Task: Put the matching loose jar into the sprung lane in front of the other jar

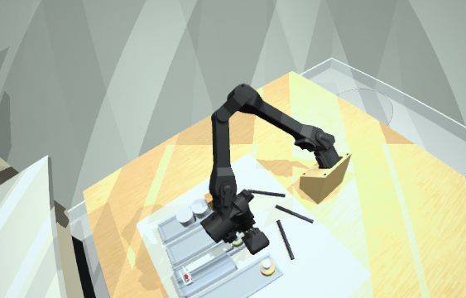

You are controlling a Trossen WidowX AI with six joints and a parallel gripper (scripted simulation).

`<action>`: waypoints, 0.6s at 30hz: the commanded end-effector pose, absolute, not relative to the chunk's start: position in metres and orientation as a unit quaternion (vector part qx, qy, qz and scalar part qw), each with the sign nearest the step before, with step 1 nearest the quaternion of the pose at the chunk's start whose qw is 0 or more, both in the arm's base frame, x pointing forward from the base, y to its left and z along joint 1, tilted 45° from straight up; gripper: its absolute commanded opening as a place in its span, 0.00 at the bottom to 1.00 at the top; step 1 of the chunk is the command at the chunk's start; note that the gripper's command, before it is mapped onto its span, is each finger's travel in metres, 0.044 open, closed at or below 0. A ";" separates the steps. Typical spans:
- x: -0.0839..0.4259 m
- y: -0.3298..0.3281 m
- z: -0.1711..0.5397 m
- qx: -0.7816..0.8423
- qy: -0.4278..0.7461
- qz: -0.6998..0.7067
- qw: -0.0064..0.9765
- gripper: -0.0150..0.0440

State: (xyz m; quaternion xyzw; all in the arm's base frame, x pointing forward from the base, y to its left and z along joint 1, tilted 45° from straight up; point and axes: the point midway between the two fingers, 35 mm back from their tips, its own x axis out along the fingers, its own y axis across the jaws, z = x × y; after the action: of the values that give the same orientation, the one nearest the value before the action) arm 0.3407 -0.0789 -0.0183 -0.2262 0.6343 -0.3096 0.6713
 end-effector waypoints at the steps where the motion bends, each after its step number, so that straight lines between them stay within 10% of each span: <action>1: 0.342 -0.081 -0.017 -0.226 0.629 -0.315 0.674 0.25; 18: 0.338 -0.079 -0.019 -0.226 0.629 -0.315 0.674 0.25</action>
State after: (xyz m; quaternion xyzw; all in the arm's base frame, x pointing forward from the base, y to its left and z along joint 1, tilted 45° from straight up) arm 0.3391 -0.0788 -0.0187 -0.2261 0.6315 -0.3109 0.6734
